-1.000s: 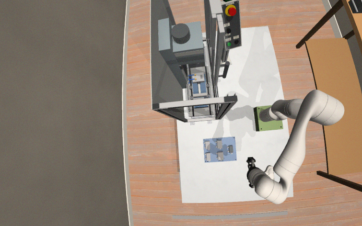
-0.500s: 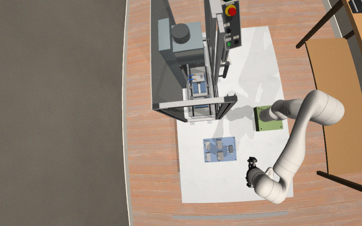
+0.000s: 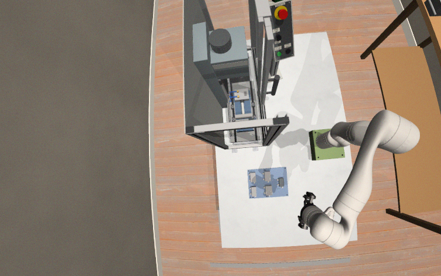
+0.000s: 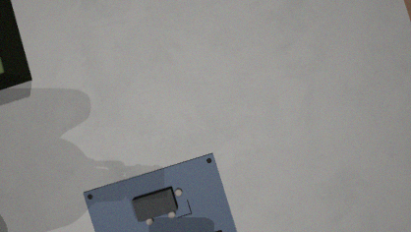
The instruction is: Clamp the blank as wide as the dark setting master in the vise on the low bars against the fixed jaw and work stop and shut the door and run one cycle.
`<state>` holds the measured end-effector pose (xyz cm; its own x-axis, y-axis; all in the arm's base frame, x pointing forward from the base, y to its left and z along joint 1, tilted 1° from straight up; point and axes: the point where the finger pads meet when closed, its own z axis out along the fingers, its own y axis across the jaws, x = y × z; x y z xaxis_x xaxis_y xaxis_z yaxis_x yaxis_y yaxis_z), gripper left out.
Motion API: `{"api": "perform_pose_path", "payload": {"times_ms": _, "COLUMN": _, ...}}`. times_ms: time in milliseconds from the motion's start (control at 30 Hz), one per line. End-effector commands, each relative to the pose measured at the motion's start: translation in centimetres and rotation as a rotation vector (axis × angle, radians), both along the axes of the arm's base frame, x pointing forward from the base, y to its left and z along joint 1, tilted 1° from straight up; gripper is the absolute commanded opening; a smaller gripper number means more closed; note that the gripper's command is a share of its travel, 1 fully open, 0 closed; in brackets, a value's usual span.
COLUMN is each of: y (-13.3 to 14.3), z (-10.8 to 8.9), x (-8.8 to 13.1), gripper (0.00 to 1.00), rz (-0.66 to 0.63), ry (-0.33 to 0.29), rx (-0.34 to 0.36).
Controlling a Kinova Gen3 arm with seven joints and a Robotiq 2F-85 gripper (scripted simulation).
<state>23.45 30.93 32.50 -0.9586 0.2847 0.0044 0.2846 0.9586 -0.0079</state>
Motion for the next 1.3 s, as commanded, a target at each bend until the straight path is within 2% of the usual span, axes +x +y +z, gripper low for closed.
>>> {"api": "perform_pose_path", "payload": {"times_ms": 0, "y": 0.13, "z": 0.09, "x": -0.2, "gripper": 1.0, "rz": -0.155, "ry": -0.002, "rx": -0.001}}
{"api": "perform_pose_path", "payload": {"times_ms": 400, "y": 0.13, "z": 0.09, "x": -0.2, "gripper": 1.0, "rz": -0.155, "ry": -0.002, "rx": -0.001}}
{"api": "perform_pose_path", "payload": {"times_ms": 567, "y": 0.14, "z": 0.1, "x": -0.23, "gripper": 1.0, "rz": -0.378, "ry": -0.004, "rx": -0.004}}
{"api": "perform_pose_path", "payload": {"times_ms": 967, "y": 0.14, "z": 0.1, "x": -0.23, "gripper": 1.0, "rz": -0.378, "ry": -0.004, "rx": -0.004}}
{"api": "perform_pose_path", "payload": {"times_ms": 1133, "y": 0.13, "z": 0.12, "x": -0.26, "gripper": 1.0, "rz": -0.482, "ry": -0.005, "rx": -0.006}}
{"api": "perform_pose_path", "payload": {"times_ms": 1267, "y": 0.13, "z": 0.12, "x": -0.26, "gripper": 1.0, "rz": -0.482, "ry": -0.005, "rx": -0.006}}
